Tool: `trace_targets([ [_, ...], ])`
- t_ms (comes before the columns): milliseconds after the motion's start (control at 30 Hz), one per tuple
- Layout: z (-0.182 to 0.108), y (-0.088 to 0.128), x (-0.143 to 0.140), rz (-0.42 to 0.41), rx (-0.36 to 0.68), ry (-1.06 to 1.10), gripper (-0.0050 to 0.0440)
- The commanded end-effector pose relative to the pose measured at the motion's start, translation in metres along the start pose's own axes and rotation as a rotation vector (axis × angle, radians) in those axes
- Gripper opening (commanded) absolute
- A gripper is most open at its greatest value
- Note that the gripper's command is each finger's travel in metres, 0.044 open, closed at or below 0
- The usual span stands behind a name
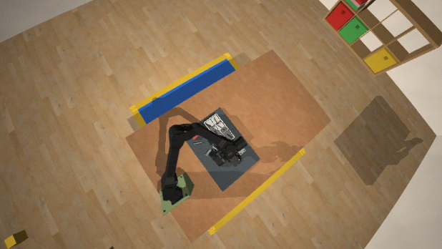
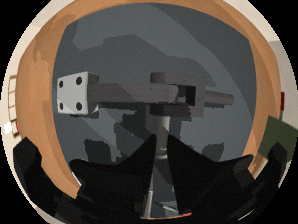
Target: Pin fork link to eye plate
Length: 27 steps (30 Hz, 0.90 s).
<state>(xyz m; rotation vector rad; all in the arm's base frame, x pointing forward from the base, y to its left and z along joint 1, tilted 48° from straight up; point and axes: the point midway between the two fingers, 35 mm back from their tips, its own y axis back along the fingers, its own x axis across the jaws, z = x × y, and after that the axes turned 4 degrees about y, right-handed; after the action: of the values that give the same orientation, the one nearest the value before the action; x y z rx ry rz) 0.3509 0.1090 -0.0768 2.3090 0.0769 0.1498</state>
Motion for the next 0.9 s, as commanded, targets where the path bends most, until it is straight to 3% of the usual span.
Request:
trace_targets([
  [0,-0.001,0.0,-0.001,-0.002,0.001,-0.006,0.002],
  [867,0.011,-0.001,-0.002,-0.002,0.001,-0.006,0.002],
])
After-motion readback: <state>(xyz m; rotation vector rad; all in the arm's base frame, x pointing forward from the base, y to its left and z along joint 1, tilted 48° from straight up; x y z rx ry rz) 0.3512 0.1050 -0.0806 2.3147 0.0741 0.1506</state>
